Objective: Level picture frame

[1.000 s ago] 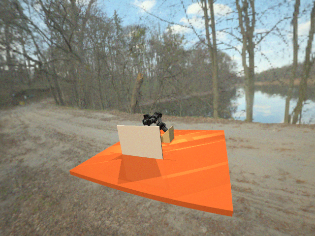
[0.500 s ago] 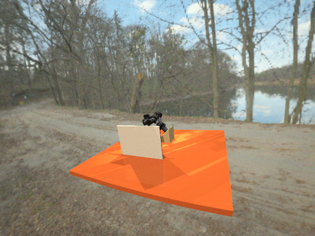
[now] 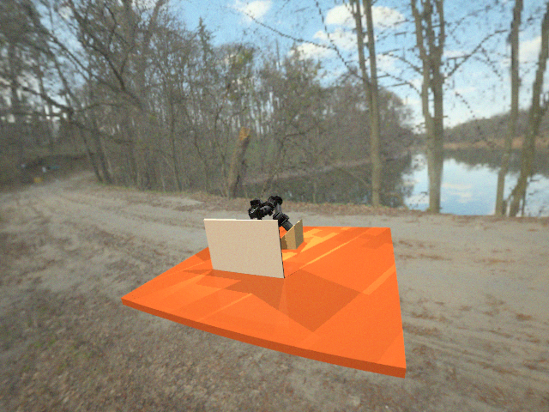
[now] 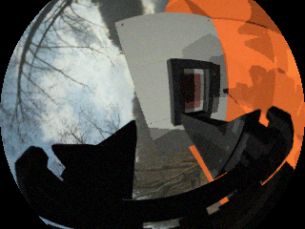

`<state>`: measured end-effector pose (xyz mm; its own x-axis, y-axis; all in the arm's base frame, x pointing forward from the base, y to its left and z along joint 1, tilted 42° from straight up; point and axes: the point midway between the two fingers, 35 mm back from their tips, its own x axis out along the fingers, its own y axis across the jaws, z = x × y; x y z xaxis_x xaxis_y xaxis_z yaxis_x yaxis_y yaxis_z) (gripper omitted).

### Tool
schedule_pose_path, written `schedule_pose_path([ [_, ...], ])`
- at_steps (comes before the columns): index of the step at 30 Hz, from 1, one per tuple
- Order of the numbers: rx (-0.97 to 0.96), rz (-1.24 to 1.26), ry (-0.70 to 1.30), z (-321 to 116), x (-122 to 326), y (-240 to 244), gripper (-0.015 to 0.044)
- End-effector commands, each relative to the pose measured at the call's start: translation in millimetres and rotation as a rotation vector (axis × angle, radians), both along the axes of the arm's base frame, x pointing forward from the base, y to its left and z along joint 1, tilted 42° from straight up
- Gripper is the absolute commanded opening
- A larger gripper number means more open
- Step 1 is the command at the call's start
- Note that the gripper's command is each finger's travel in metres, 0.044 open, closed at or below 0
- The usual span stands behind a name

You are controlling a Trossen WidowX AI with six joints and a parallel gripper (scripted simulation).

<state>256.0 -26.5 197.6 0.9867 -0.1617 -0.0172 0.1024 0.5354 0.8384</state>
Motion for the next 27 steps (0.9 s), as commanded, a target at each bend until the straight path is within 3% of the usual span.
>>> schedule_pose_path([
  [1,0.003,-0.002,-0.003,0.5,-0.2,-0.3,0.0260],
  [27,0.004,-0.002,-0.003,-3.4,-8.0,5.4,0.0260],
])
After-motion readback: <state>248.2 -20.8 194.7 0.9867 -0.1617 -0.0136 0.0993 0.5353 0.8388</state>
